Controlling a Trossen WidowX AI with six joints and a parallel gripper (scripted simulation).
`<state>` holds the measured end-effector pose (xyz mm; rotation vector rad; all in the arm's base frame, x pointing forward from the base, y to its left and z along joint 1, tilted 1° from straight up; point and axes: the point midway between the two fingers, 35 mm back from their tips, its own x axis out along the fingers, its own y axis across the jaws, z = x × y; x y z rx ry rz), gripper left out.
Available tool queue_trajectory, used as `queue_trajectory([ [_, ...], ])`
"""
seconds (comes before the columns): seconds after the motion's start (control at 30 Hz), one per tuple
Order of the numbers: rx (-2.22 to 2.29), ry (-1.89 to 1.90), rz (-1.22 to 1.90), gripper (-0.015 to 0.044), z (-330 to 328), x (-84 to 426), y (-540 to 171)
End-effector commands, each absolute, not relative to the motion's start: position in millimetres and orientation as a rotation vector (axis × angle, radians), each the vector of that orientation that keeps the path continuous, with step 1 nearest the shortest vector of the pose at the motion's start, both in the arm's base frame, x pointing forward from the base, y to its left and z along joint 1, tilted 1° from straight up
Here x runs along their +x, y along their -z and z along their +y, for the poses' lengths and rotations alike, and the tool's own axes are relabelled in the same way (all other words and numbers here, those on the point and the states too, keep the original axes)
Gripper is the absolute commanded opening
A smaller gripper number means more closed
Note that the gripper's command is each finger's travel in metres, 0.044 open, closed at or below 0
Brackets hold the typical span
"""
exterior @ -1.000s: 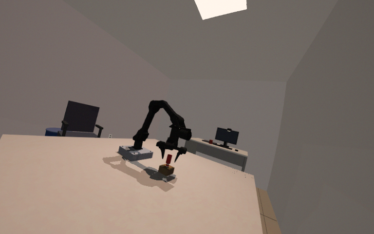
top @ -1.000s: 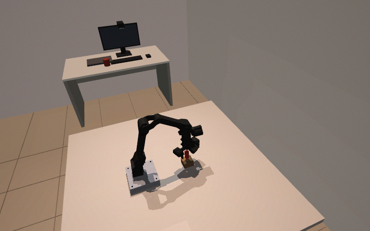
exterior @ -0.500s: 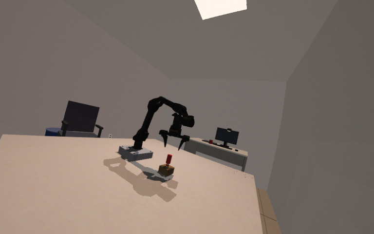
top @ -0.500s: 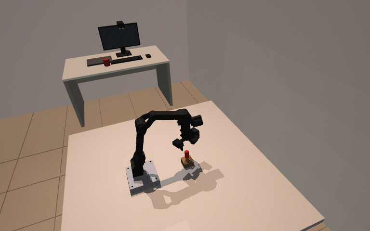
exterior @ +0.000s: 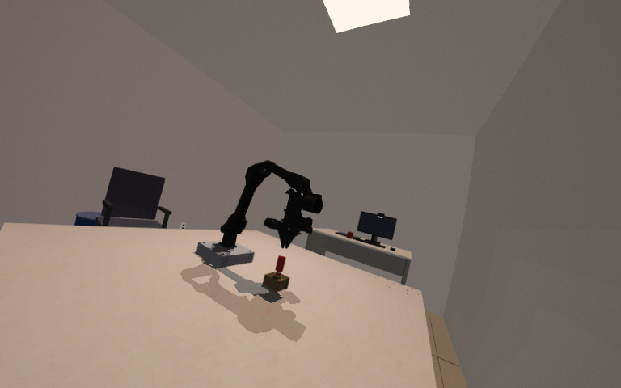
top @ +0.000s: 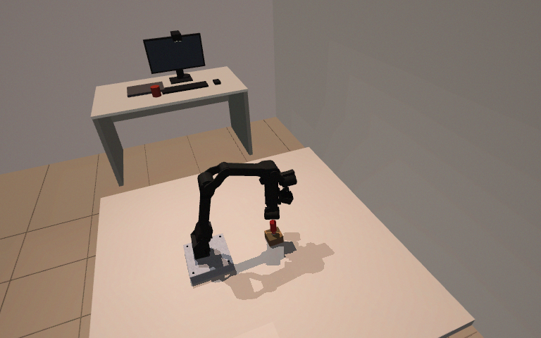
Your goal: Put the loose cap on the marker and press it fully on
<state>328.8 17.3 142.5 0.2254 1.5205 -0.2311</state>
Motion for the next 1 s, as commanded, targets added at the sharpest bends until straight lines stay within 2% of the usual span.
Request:
queue_trajectory([
  [0.0, -0.079, -0.059, 1.531, 0.0000, 17.7, 328.8, -139.3],
  [0.97, -0.079, -0.059, 1.531, 0.0000, 17.4, 329.7, -116.6],
])
